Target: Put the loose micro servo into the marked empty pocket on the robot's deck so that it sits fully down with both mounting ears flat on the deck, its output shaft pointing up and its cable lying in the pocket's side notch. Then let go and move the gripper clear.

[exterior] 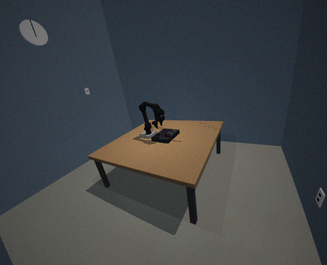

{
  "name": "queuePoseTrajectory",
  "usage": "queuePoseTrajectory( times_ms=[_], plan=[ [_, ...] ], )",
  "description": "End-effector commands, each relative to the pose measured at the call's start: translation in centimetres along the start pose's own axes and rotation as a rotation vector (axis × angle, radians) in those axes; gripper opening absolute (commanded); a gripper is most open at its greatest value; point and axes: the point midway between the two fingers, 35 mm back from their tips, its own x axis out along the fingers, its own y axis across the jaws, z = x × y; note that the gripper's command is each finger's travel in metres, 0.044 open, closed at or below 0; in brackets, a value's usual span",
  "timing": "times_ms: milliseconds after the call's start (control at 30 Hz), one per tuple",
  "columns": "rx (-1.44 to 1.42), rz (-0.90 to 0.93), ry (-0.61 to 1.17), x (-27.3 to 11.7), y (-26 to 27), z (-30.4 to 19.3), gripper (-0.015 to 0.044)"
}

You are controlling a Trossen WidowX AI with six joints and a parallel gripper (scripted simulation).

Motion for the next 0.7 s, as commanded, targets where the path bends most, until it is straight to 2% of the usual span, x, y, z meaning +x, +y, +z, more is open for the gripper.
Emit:
queuePoseTrajectory(
  times_ms=[0, 267, 667],
  plan=[
    [-0.004, 0.005, 0.028, 0.4, 0.1, -0.8, 0.044],
    [-0.001, 0.002, 0.008, -4.3, 0.1, -0.6, 0.044],
    [-0.001, 0.002, 0.007, -4.5, 0.1, -0.7, 0.044]
  ],
)
